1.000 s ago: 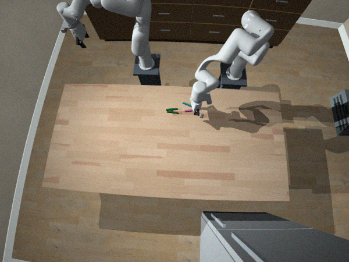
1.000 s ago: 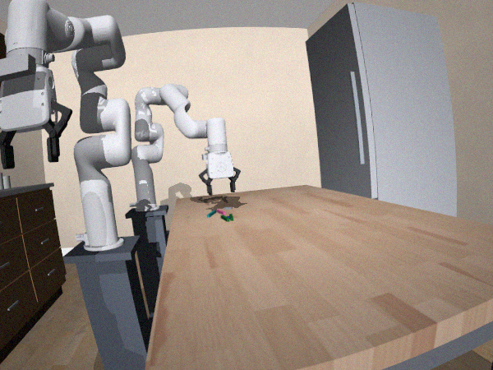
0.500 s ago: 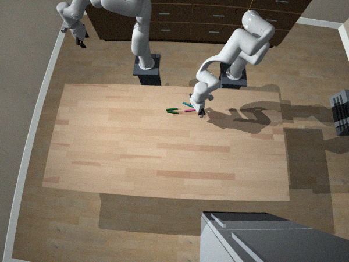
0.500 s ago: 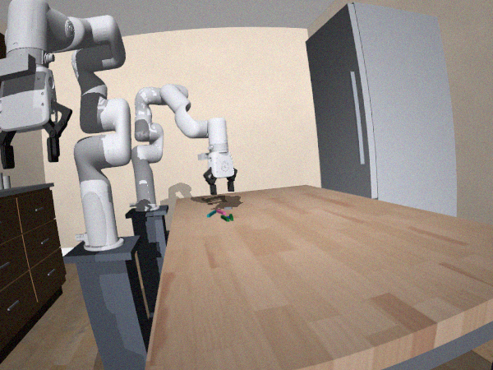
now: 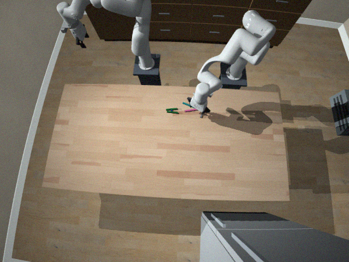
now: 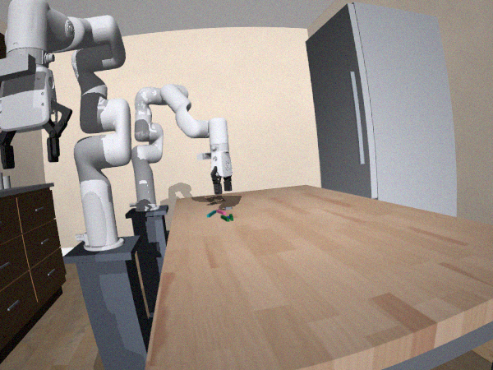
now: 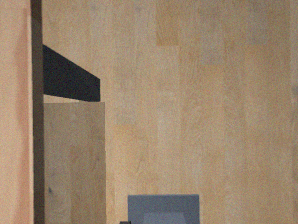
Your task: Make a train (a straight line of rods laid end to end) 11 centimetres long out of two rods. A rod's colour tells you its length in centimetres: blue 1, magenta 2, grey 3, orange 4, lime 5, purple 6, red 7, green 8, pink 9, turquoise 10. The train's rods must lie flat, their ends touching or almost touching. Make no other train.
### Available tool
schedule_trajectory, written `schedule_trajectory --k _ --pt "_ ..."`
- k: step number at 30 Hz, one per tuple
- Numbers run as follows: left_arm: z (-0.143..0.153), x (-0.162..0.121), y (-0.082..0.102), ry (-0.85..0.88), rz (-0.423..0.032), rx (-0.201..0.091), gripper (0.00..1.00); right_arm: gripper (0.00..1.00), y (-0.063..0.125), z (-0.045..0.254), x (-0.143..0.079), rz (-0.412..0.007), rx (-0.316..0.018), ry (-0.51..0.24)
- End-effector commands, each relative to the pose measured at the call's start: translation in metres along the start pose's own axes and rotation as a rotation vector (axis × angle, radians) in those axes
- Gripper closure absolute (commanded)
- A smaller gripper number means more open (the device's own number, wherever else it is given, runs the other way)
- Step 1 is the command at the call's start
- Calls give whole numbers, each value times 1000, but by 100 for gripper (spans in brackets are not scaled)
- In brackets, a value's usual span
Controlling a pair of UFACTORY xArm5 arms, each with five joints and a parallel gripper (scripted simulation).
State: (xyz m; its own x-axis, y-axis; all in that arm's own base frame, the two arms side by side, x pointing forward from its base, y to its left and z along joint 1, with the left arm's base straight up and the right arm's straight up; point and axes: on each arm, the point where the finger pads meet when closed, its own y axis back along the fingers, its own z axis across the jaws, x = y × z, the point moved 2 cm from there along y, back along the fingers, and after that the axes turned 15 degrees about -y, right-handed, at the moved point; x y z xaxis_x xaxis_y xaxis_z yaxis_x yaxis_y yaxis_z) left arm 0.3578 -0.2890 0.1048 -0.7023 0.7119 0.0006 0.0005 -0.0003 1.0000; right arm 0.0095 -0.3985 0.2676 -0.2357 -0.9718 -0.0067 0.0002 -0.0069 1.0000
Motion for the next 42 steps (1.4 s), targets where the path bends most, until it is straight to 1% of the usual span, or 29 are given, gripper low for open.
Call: schedule_trajectory --k 1,3,5,6,20,22,23,37,39,41,42 --pt "4 0 2 168 -6 0 0 0 2 0 1 7 2 0" --pt "5 0 2 224 -6 0 0 0 2 0 1 7 2 0" --pt "5 0 2 224 -6 0 0 0 2 0 1 7 2 0" --pt "7 1 2 307 -6 0 0 0 2 0 1 7 2 0" --pt "15 4 3 683 -6 1 0 0 2 0 1 7 2 0" --pt "15 4 3 683 -6 1 0 0 2 0 1 7 2 0" --pt "17 5 3 762 -6 1 0 0 2 0 1 7 2 0" --pt "25 8 4 1142 -6 2 0 0 2 0 1 7 2 0" --pt "25 8 4 1142 -6 2 0 0 2 0 1 7 2 0" --pt "27 9 4 1248 -5 3 0 0 2 0 1 7 2 0" --pt "28 9 5 1268 -5 3 0 0 2 0 1 7 2 0"
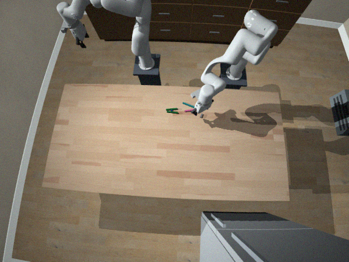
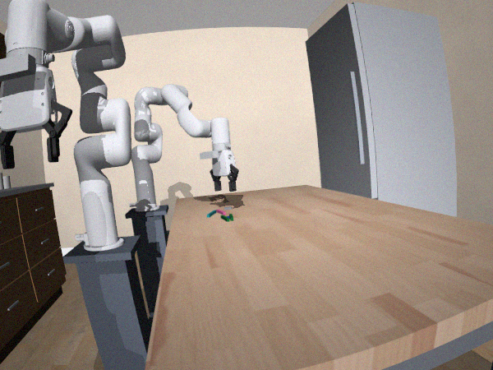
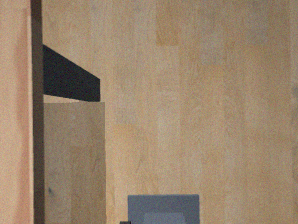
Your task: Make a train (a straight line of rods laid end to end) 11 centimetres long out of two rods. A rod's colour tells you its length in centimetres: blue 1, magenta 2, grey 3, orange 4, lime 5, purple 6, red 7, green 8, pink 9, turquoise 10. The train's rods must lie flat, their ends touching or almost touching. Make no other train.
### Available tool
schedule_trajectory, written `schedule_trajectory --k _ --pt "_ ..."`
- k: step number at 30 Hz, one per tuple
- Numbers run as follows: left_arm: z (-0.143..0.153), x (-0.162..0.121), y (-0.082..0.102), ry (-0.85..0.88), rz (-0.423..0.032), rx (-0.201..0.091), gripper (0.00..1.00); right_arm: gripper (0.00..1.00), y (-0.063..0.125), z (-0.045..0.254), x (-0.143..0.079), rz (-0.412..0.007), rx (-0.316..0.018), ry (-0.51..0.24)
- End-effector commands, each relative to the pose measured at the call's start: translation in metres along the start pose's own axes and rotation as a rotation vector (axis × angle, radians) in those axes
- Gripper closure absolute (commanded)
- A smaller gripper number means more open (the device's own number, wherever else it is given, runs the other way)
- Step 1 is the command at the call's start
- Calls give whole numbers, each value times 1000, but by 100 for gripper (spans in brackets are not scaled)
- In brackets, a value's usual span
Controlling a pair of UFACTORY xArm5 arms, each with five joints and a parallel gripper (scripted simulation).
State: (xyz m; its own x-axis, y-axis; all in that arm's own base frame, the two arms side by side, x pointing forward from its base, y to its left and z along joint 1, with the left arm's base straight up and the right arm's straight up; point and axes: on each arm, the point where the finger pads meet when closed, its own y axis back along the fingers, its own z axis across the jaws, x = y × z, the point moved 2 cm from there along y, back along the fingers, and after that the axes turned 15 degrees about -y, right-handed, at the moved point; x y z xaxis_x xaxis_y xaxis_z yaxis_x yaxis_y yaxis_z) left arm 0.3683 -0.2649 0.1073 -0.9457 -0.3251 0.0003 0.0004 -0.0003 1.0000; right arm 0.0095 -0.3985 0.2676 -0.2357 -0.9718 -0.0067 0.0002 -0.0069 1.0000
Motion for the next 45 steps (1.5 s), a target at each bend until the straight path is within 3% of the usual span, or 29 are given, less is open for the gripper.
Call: schedule_trajectory --k 1,19,31,32,45 --pt "2 -3 2 168 -3 5 0 0 2 0 1 7 2 0" --pt "9 -10 3 596 -2 5 0 0 2 0 1 7 2 0" --pt "10 -10 3 648 -2 5 0 0 2 0 1 7 2 0" --pt "10 -10 3 648 -2 5 52 0 2 0 1 7 2 0" --pt "10 -10 3 648 -2 5 52 0 2 0 1 7 2 0"
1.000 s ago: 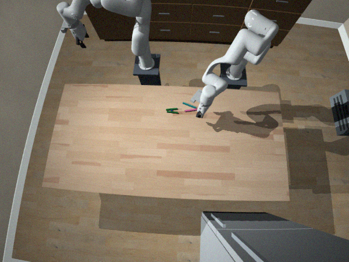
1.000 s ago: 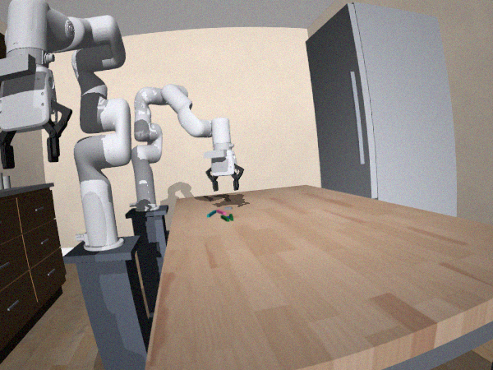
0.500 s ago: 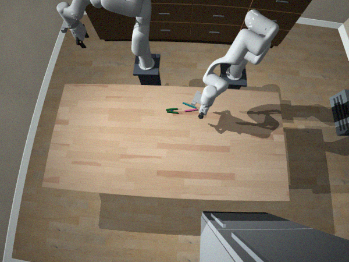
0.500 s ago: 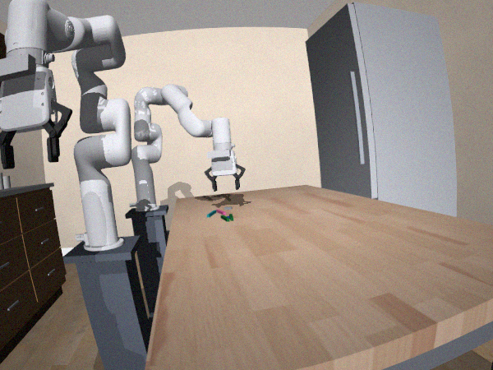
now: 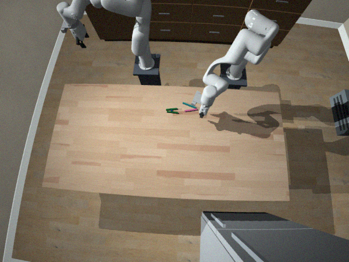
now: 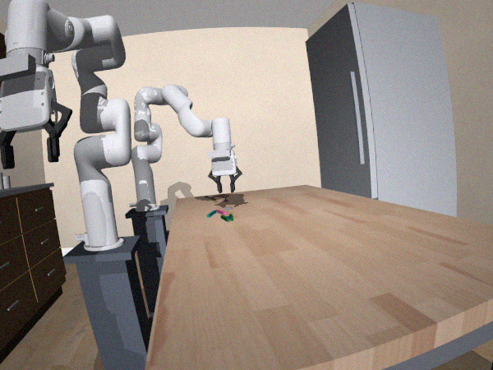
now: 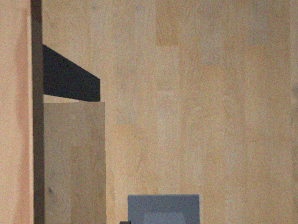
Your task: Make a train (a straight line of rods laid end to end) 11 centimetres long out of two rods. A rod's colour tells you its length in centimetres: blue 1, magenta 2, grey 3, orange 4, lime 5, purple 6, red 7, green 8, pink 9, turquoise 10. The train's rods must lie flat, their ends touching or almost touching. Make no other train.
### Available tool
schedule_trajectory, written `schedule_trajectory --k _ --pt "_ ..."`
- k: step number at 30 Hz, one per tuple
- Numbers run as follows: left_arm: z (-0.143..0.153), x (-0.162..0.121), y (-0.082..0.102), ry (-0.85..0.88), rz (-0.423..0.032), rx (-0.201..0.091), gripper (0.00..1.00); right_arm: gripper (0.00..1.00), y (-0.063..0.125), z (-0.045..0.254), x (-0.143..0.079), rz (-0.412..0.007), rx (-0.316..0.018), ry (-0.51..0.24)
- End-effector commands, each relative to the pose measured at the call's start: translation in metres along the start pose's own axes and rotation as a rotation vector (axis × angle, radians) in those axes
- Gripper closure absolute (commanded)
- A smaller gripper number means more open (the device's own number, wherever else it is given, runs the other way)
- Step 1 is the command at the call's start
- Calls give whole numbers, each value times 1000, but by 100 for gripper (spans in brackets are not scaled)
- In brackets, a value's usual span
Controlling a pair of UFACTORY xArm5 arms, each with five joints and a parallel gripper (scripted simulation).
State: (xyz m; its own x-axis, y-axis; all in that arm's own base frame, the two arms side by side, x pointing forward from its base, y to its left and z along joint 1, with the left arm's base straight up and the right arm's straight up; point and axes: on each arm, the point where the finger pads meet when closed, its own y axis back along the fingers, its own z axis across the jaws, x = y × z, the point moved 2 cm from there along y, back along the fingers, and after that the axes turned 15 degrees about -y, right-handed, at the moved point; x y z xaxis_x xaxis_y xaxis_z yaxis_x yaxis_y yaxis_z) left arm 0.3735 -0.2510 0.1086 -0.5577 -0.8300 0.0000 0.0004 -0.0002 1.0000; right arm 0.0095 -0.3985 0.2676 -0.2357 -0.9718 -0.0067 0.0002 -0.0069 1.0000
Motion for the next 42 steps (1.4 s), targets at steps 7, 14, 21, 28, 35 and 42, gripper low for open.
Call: schedule_trajectory --k 7,14,21,28,35,42 --pt "-2 0 2 0 0 6 52 0 2 0 1 7 2 0" --pt "-2 0 -1 0 0 6 52 0 2 0 1 7 2 0" --pt "-2 0 -5 0 0 6 52 0 2 0 1 7 2 0" --pt "-2 0 -13 0 0 6 52 0 2 0 1 7 2 0" --pt "-2 0 -24 0 0 6 52 0 2 0 1 7 2 0" --pt "-2 0 -32 0 0 6 52 0 2 0 1 7 2 0"
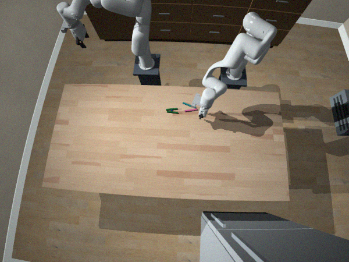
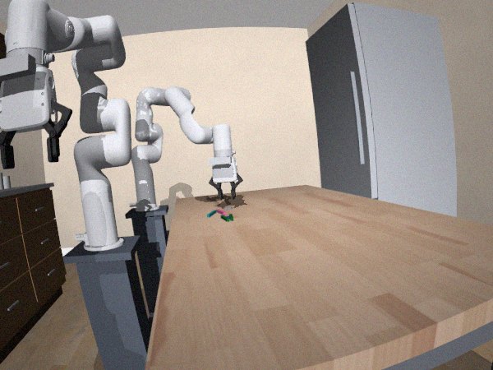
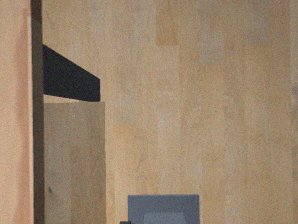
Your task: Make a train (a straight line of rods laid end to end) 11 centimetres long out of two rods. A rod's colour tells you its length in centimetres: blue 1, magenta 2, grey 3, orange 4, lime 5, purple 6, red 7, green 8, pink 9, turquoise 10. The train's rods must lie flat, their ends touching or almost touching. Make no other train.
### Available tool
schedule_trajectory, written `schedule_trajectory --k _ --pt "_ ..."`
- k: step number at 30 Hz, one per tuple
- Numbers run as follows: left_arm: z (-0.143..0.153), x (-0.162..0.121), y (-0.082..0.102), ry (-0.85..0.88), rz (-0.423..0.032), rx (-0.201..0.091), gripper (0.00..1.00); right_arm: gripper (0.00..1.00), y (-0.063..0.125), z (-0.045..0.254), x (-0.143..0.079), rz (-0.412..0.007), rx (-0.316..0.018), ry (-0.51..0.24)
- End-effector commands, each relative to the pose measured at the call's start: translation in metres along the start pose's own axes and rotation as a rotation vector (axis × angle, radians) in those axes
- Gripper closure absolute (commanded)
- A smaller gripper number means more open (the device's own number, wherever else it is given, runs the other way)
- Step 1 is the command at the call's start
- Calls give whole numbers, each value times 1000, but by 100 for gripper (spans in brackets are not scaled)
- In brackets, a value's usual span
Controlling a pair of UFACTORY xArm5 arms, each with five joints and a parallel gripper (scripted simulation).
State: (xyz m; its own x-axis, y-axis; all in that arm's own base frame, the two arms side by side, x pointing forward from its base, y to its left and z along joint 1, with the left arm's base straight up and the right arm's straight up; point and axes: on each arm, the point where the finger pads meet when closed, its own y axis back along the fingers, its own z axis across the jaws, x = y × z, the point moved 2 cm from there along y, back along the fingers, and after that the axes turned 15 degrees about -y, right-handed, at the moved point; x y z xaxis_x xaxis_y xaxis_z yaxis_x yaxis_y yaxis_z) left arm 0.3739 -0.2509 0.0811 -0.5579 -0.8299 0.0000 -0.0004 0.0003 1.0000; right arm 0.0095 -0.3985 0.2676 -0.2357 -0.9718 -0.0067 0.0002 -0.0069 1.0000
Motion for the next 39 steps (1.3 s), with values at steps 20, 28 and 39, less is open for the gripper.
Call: schedule_trajectory --k 20,28,39 --pt "-2 0 -22 0 0 5 52 0 2 0 1 7 2 0" --pt "-2 0 -23 0 0 5 52 0 2 0 1 7 2 0" --pt "-2 0 -23 0 0 5 52 0 2 0 1 7 2 0"
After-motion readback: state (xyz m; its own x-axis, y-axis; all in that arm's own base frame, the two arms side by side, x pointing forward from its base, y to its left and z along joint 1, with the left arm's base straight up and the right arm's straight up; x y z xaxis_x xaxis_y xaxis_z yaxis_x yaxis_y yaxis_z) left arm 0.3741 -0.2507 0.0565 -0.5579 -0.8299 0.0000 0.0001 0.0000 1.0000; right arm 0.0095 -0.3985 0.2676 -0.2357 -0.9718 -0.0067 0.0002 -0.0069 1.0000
